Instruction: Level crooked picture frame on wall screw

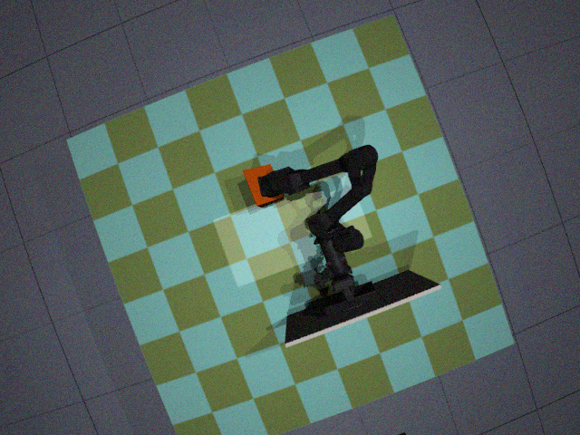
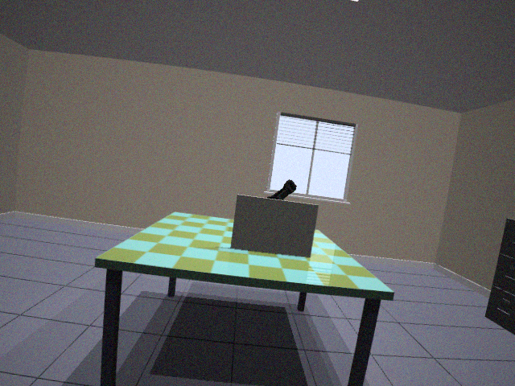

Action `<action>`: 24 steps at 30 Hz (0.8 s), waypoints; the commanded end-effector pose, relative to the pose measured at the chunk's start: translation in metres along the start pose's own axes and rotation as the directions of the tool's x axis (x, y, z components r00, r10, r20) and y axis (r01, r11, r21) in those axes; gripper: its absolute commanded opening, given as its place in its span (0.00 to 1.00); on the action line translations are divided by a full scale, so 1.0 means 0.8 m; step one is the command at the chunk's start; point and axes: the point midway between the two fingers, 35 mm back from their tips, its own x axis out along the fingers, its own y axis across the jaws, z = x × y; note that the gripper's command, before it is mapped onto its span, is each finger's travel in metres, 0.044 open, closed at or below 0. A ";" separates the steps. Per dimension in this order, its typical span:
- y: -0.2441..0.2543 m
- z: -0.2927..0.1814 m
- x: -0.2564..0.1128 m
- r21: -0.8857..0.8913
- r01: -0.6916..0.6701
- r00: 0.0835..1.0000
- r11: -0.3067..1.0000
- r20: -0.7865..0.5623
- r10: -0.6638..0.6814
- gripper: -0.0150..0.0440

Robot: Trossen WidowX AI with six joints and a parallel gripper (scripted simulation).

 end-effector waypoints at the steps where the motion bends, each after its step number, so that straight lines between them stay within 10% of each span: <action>1: 0.006 0.000 0.000 -0.002 -0.012 1.000 1.000 -0.001 0.012 0.25; 24: 0.007 -0.001 0.000 -0.002 -0.012 1.000 1.000 -0.001 0.012 0.25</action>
